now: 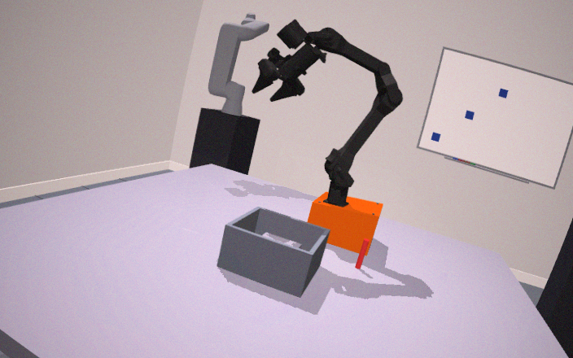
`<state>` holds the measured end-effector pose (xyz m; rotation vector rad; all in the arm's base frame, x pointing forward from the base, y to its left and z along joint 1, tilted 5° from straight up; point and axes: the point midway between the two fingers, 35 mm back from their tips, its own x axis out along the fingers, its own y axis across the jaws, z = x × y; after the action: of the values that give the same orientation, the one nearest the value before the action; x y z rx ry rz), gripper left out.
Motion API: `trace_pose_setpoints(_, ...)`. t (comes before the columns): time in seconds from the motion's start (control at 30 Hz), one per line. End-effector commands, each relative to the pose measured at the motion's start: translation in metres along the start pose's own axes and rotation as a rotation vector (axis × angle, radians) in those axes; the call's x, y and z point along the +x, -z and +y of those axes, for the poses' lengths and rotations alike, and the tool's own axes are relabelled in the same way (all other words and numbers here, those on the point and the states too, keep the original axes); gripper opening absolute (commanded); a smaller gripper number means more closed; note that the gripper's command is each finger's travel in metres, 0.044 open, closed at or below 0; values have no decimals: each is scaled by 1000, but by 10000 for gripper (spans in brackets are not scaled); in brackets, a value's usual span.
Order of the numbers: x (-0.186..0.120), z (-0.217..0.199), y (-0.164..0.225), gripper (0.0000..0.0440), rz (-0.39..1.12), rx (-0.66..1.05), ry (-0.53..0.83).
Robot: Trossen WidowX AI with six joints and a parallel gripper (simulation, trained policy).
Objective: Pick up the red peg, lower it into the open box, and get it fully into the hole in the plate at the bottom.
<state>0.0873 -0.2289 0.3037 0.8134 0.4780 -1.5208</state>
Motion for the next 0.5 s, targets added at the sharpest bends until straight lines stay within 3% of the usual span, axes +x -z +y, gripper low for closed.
trace_pose_setpoints(0.0, 7, 13, 20, 440, 67, -58, -5)
trace_pose_setpoints(0.47, 9, 67, 126, 440, 330, -373, -54)
